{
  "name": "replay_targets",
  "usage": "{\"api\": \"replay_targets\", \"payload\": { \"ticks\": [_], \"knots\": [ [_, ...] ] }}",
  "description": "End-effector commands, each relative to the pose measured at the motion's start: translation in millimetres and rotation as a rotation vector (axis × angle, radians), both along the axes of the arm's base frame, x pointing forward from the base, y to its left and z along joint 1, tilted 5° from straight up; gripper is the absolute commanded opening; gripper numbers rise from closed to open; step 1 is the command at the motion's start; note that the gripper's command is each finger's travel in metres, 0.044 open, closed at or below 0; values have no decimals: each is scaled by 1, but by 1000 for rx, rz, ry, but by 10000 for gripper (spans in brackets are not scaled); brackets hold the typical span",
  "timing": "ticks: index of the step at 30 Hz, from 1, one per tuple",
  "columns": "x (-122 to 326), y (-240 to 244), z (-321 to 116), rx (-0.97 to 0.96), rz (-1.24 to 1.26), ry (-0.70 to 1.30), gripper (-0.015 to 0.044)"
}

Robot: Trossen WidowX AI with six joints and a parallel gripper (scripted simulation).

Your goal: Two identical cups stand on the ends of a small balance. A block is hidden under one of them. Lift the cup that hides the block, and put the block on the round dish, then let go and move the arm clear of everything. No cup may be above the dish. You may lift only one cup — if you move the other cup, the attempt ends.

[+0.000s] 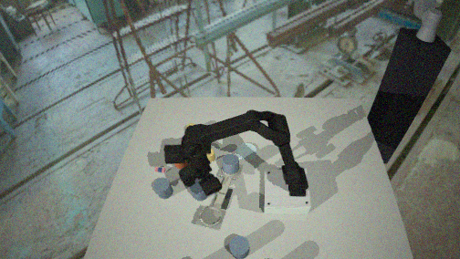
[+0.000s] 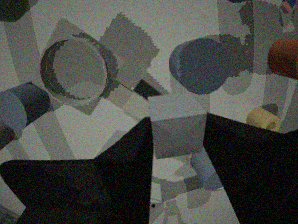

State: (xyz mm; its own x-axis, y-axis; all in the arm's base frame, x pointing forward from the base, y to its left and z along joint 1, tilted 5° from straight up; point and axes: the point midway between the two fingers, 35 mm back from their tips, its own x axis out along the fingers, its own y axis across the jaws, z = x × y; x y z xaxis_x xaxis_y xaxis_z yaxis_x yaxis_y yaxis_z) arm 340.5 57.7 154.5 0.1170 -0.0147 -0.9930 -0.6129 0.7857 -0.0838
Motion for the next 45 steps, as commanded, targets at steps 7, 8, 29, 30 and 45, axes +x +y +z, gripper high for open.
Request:
{"api": "replay_targets", "payload": {
  "ticks": [7, 8, 29, 30, 45],
  "knots": [
    [4, -40, -10, -3, -5, 1, 0],
    [4, -44, -11, -3, -6, 1, 0],
    [-2, -117, -27, -12, 24, -9, 0],
    [-3, -121, -28, -14, 22, -10, 0],
    [-20, -179, -43, -40, -1, -15, 0]
  ]
}}
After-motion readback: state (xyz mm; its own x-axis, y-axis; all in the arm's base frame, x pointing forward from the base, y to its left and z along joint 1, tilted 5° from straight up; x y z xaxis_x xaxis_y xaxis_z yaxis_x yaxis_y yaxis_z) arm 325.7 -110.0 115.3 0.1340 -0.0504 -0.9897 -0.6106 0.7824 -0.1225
